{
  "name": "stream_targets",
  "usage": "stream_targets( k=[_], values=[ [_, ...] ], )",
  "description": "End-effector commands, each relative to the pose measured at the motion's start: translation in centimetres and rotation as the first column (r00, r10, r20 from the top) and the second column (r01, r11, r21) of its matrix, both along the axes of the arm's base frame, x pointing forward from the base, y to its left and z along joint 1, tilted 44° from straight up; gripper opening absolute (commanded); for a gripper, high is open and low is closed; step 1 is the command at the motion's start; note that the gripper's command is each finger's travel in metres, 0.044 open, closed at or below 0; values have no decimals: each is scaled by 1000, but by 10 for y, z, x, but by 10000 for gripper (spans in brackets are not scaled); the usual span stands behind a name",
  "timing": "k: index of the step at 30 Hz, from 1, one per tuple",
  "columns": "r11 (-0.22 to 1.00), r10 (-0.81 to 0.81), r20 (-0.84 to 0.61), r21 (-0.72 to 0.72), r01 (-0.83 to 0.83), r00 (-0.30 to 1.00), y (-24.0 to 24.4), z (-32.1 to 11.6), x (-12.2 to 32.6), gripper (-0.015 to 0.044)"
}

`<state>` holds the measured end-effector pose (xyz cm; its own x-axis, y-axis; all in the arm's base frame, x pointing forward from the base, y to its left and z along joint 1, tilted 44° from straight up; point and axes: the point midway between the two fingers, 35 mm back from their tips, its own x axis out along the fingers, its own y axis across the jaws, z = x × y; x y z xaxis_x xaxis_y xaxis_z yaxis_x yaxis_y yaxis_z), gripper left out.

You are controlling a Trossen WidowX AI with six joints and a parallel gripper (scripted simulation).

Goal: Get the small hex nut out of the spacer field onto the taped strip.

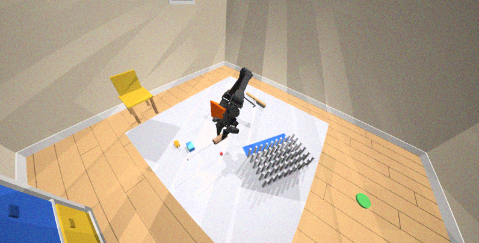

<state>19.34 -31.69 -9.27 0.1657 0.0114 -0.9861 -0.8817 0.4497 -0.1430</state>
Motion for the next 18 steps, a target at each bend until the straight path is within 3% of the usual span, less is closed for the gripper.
stream_targets(
  k=[1, 18],
  values=[
    [999, -48, -32, 2, 48, 998, -17, -17, -19, 0],
    [980, -175, -133, 72, 186, 976, -34, -82, -80, 0]
  ],
)
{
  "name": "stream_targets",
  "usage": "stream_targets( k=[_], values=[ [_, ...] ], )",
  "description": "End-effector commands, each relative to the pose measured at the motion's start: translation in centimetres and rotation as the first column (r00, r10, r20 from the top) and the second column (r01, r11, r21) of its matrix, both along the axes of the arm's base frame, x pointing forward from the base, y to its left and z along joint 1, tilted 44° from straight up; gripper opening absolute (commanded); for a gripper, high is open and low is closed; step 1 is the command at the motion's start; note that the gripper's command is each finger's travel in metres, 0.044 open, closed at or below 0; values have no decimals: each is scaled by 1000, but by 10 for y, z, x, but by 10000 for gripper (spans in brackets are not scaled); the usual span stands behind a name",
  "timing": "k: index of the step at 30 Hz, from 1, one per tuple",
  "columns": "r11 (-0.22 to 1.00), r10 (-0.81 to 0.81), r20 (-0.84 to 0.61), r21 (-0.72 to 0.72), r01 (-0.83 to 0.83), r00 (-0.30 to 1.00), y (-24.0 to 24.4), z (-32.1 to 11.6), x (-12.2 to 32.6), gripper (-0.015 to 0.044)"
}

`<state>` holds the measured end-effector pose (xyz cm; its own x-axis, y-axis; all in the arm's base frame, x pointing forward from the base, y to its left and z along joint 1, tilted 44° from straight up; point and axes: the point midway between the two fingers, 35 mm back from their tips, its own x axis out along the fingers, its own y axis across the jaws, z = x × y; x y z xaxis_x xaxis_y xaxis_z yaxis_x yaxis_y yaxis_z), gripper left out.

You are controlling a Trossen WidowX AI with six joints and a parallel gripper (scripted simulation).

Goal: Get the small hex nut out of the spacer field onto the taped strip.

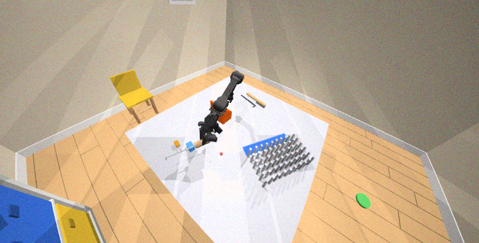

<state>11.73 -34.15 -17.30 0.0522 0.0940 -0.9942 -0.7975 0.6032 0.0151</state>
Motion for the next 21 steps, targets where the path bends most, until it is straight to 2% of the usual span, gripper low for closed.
stream_targets(
  k=[1, 21],
  values=[
    [1000, -7, -5, -18, 7, 1000, -9, -2, -4, 0],
    [1000, -7, -5, -18, 7, 1000, -2, -13, 0, 0]
  ],
)
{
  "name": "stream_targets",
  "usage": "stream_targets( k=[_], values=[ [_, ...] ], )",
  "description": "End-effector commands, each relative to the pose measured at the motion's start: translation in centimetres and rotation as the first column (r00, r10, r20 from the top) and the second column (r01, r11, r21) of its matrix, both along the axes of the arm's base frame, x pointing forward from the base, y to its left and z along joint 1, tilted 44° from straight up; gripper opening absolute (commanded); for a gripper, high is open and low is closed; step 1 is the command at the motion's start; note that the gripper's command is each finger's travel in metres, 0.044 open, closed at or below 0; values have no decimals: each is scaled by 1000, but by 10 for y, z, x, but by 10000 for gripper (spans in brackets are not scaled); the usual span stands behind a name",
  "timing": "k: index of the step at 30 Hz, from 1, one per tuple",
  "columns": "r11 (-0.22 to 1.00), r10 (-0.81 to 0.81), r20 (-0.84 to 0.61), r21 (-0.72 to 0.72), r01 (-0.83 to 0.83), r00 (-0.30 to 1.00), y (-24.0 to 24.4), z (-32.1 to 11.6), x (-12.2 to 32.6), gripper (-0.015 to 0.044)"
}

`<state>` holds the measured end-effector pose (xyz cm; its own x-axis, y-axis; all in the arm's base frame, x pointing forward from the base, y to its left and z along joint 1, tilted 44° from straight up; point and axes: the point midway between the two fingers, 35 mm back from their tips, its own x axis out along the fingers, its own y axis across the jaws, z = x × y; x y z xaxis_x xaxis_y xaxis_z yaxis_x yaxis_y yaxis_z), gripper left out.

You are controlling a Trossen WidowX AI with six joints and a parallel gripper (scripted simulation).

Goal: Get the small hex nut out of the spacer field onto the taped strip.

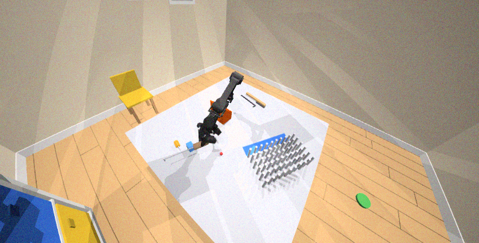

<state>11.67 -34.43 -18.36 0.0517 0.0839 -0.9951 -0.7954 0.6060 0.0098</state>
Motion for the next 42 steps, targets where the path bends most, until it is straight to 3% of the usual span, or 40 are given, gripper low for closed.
stream_targets(
  k=[1, 42],
  values=[
    [1000, -3, -4, -8, 3, 1000, 1, -4, 1, 0],
    [1000, -3, -2, -8, 3, 1000, 31, -46, 14, 0]
  ],
)
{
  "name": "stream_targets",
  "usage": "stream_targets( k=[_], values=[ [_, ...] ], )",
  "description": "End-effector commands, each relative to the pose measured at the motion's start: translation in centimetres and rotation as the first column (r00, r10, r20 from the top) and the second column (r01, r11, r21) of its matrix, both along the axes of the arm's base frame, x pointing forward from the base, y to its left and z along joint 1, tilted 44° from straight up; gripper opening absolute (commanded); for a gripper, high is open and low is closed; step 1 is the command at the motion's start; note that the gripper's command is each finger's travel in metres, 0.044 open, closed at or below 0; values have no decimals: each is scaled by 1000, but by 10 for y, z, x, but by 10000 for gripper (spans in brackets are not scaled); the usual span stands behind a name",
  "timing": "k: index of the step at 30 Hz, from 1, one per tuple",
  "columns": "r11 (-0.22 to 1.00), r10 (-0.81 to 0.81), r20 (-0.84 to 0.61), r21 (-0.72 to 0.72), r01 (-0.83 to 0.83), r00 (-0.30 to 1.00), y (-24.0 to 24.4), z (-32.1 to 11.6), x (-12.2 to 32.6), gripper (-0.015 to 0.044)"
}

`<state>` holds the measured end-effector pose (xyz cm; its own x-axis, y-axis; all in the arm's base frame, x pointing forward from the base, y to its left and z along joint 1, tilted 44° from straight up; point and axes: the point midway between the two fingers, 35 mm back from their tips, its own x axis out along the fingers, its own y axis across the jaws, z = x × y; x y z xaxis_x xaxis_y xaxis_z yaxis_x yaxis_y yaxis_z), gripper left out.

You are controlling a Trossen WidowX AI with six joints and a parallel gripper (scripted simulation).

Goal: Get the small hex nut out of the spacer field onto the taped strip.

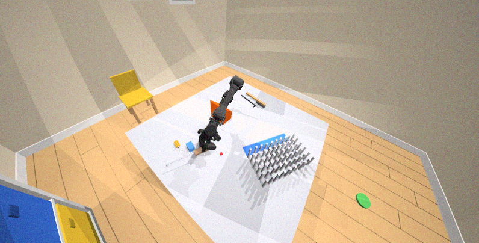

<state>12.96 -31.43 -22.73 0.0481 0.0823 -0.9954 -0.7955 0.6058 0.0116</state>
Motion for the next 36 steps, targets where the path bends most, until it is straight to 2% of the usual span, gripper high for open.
stream_targets(
  k=[1, 36],
  values=[
    [1000, -4, 2, -6, 4, 1000, 2, -3, 2, 0],
    [1000, -3, 3, -5, 3, 1000, 32, -35, 8, 0]
  ],
)
